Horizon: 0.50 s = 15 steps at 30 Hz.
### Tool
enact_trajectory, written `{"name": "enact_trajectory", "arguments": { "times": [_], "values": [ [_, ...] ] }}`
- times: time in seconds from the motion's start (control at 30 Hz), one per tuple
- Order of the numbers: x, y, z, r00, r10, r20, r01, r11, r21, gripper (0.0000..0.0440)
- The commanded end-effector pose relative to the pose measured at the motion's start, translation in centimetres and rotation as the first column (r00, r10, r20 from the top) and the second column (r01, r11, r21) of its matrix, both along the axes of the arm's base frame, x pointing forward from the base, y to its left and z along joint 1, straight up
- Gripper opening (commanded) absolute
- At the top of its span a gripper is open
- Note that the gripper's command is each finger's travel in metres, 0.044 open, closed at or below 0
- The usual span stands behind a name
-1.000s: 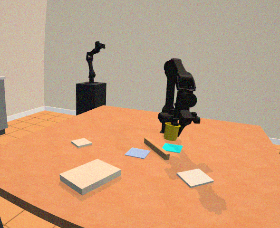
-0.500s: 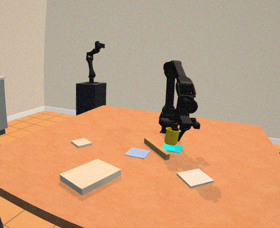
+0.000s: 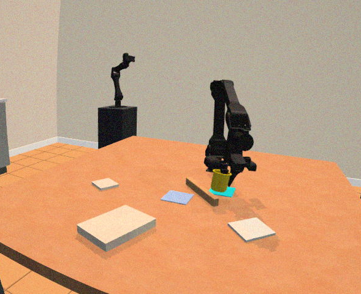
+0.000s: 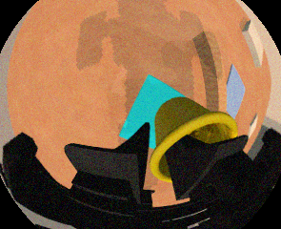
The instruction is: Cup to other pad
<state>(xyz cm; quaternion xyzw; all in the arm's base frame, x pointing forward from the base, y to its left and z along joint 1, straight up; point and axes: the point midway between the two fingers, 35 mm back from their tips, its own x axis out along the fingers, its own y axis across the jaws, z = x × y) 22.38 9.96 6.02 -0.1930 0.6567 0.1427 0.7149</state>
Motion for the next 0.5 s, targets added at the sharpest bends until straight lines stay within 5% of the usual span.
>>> {"name": "enact_trajectory", "arguments": {
  "times": [0.0,0.1,0.47],
  "values": [
    [0.2,-0.1,0.0,1.0,-0.014,0.022,0.014,1.0,0.012,0.0088],
    [0.6,0.1,0.6,0.998,-0.022,0.052,0.02,0.999,0.041,0.0158],
    [0.2,0.2,2.0,0.995,-0.023,0.1,0.013,0.994,0.107,0.0182]
  ]
}}
